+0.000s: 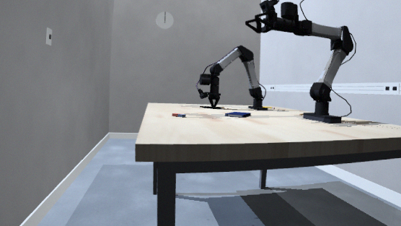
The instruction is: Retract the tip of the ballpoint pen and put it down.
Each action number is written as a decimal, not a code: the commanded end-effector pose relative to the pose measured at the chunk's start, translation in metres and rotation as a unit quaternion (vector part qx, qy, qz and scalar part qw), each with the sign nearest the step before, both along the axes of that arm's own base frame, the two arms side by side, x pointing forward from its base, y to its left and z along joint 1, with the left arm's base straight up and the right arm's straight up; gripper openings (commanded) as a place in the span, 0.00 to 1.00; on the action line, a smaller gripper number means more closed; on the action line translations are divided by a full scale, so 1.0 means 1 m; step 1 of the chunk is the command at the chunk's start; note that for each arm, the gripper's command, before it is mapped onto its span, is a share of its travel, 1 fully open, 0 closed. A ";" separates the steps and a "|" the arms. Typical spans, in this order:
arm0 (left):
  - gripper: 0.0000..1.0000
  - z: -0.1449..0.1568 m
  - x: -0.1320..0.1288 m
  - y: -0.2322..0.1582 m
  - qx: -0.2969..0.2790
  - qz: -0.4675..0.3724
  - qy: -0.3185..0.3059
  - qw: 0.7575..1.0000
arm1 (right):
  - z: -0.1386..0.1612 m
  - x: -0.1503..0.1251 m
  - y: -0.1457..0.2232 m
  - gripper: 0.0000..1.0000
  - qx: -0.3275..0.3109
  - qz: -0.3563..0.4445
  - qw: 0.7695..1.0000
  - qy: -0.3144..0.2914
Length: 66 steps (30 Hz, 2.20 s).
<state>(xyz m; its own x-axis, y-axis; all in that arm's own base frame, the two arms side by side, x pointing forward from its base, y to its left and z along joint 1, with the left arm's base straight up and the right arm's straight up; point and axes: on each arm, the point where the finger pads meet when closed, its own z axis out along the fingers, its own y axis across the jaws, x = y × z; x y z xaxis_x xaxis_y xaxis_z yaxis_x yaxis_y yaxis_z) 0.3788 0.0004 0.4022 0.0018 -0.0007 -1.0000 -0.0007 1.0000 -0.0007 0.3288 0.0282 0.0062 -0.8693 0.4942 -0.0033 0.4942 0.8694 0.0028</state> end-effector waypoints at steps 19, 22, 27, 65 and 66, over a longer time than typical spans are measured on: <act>1.00 0.010 -0.002 0.000 -0.001 0.002 -0.007 1.000 | 0.008 0.008 0.002 0.14 -0.001 0.006 1.000 -0.021; 1.00 0.010 -0.002 0.000 -0.001 0.002 -0.007 1.000 | 0.008 0.008 0.002 0.14 -0.001 0.006 1.000 -0.021; 1.00 0.010 -0.002 0.000 -0.001 0.002 -0.007 1.000 | 0.008 0.008 0.002 0.14 -0.001 0.006 1.000 -0.021; 1.00 0.010 -0.002 0.000 -0.001 0.002 -0.007 1.000 | 0.054 0.009 0.002 0.14 0.005 0.007 1.000 -0.028; 1.00 0.010 -0.002 0.000 -0.001 0.002 -0.007 1.000 | 0.056 0.010 0.001 0.14 0.005 0.005 1.000 -0.029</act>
<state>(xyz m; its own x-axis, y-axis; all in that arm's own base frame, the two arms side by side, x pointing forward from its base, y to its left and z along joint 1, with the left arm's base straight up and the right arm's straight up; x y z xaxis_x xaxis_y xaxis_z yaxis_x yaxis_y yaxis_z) 0.3788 0.0004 0.4022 0.0018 -0.0007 -1.0000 -0.0007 1.0000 -0.0007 0.3304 0.0284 0.0387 -0.8707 0.4917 -0.0104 0.4917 0.8707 0.0076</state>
